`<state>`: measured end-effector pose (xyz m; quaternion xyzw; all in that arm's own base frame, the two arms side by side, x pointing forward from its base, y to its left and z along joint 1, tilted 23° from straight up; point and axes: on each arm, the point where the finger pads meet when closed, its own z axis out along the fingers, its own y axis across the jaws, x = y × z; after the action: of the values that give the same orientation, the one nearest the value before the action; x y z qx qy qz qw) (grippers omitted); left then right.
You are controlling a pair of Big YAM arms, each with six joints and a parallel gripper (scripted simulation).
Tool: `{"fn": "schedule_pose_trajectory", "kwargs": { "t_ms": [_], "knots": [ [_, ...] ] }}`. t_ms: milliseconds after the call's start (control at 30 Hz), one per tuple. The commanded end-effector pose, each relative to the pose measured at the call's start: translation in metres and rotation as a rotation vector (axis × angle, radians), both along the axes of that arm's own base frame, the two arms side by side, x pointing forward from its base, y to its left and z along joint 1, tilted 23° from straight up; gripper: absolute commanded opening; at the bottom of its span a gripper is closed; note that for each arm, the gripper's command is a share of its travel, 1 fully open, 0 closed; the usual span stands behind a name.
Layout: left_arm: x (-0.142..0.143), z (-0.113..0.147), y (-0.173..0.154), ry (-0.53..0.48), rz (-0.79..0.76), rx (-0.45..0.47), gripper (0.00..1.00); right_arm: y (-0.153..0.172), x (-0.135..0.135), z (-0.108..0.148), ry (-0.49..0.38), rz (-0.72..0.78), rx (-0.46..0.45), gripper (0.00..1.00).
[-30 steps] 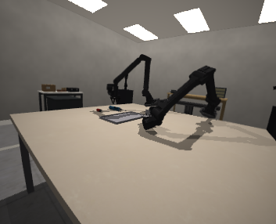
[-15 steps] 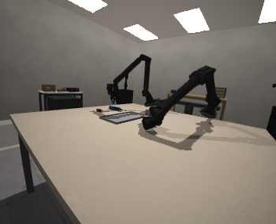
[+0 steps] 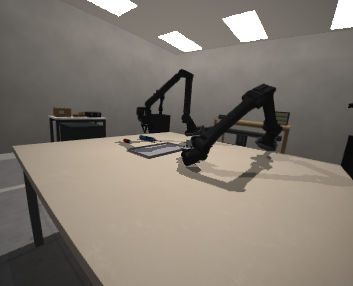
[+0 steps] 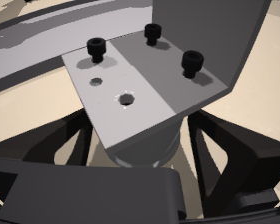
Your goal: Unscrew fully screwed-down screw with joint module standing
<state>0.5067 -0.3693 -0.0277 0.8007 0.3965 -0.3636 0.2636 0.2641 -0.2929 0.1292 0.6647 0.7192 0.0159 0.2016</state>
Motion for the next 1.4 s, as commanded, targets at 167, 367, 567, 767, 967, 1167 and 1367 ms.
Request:
{"fn": "schedule_pose_trajectory", "kwargs": {
  "t_ms": [167, 367, 567, 767, 967, 1167, 1367],
  "knots": [
    [0.007, 0.009, -0.006, -0.026, -0.003, -0.014, 0.86, -0.006, 0.005, 0.011, -0.016, 0.003, -0.019, 0.65],
    [0.007, 0.009, -0.006, -0.026, -0.003, -0.014, 0.86, -0.006, 0.005, 0.011, -0.016, 0.003, -0.019, 0.65],
    [0.007, 0.009, -0.006, -0.026, -0.003, -0.014, 0.86, -0.006, 0.005, 0.011, -0.016, 0.003, -0.019, 0.65],
    [0.007, 0.009, -0.006, -0.026, -0.003, -0.014, 0.86, -0.006, 0.005, 0.011, -0.016, 0.003, -0.019, 0.65],
    [0.007, 0.009, -0.006, -0.026, -0.003, -0.014, 0.86, -0.006, 0.005, 0.011, -0.016, 0.003, -0.019, 0.65],
    [0.011, 0.002, -0.001, -0.031, -0.002, -0.017, 0.86, -0.006, 0.005, 0.011, -0.016, 0.003, -0.019, 0.65],
    [0.025, 0.036, 0.008, -0.064, 0.007, -0.029, 0.86, -0.006, 0.005, 0.011, -0.016, 0.003, -0.019, 0.65]
  ]
}}
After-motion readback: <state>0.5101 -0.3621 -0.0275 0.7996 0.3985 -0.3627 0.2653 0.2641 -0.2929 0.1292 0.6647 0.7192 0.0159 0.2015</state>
